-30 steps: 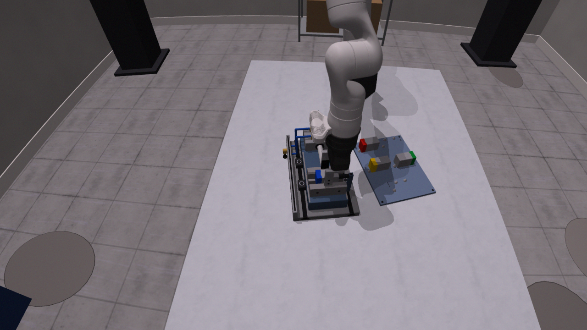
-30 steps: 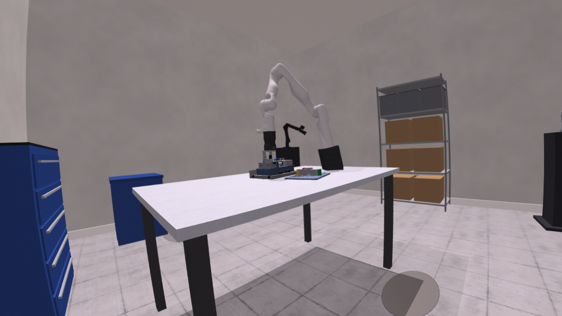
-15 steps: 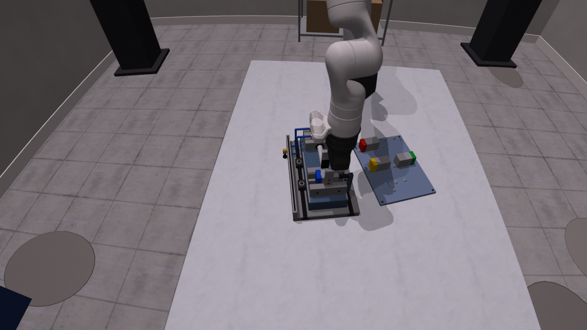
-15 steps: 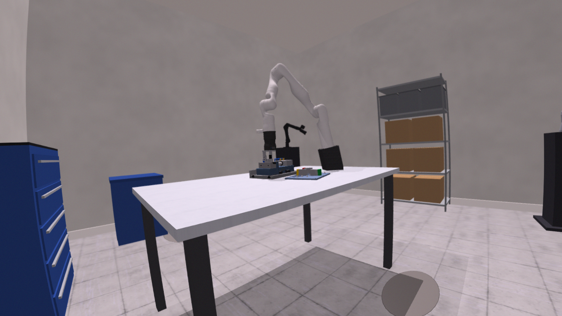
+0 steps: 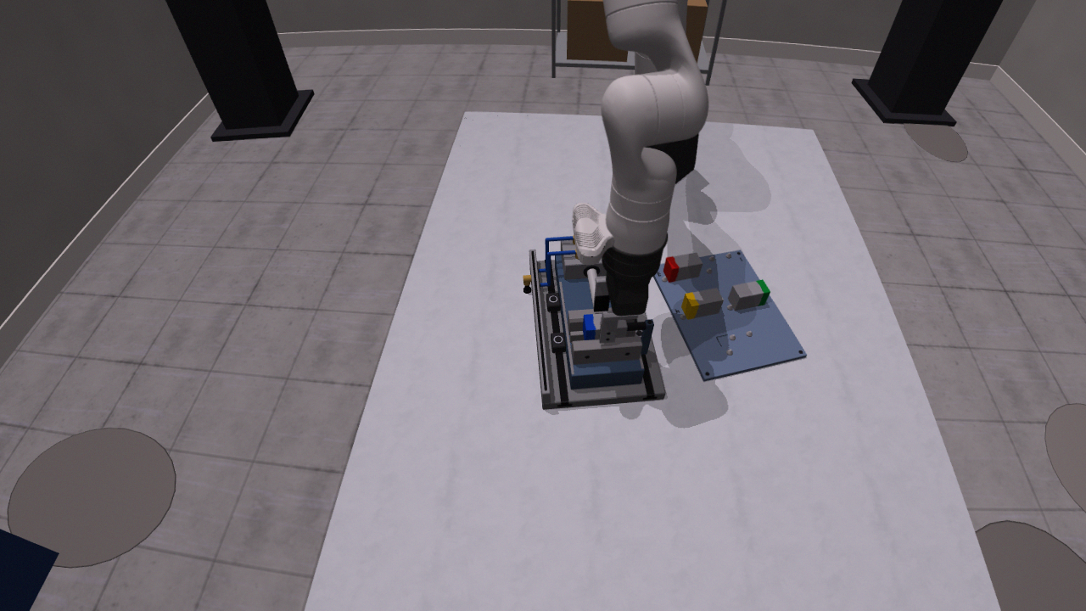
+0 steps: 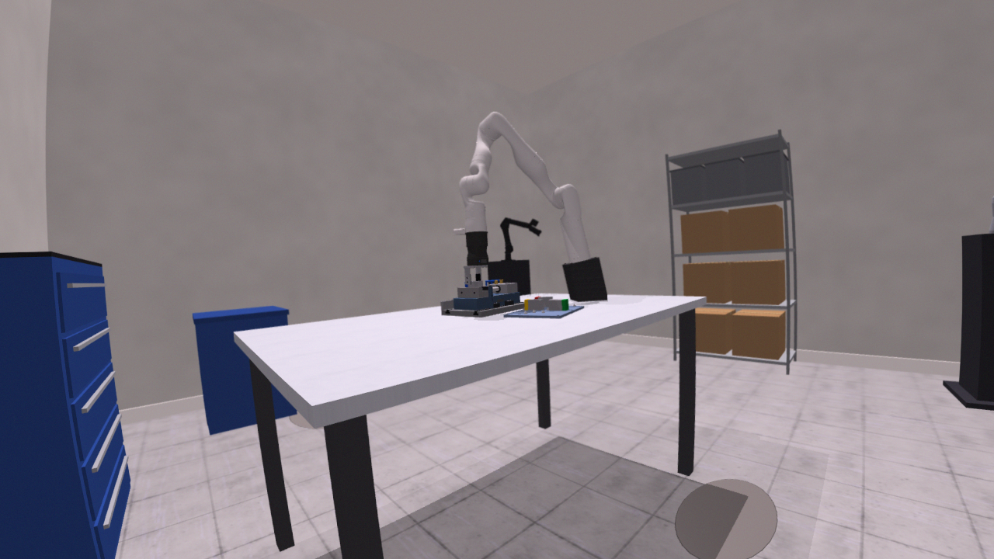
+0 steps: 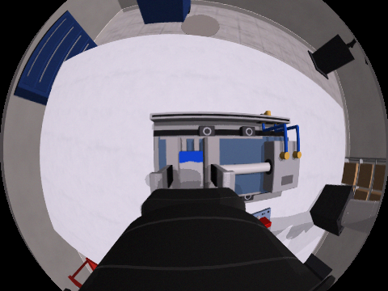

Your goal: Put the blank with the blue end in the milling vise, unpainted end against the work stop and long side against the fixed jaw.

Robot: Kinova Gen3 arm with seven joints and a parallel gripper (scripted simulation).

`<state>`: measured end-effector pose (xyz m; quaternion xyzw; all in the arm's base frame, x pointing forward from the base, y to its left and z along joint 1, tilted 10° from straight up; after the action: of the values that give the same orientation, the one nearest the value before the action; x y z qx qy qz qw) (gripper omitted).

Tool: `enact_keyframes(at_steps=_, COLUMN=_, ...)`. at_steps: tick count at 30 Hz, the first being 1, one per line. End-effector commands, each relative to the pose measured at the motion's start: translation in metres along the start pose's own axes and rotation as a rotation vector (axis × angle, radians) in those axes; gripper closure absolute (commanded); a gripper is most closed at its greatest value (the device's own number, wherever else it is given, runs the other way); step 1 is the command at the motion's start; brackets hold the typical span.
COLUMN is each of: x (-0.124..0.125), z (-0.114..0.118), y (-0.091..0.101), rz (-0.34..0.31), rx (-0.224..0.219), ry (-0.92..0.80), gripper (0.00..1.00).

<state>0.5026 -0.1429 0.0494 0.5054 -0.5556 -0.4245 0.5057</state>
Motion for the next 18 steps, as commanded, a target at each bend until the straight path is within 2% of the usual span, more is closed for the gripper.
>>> enact_keyframes(at_steps=1, x=0.0, z=-0.0008, y=0.0019, rz=-0.001, rx=0.002, ry=-0.001, gripper=0.0)
enact_keyframes(at_steps=18, x=0.0, z=-0.0006, y=0.0027, rz=-0.001, rx=0.002, ry=-0.001, gripper=0.0)
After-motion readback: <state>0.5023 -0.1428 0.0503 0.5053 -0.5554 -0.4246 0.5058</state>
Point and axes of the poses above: the point where the finger pads meet when closed, its own y axis back along the fingers, its own z axis across the jaws, x = y × z, the point moved 1 cm from there along y, back along the fingers, and after that the axes turned 3 degrees about -y, right-handed, at the moved point
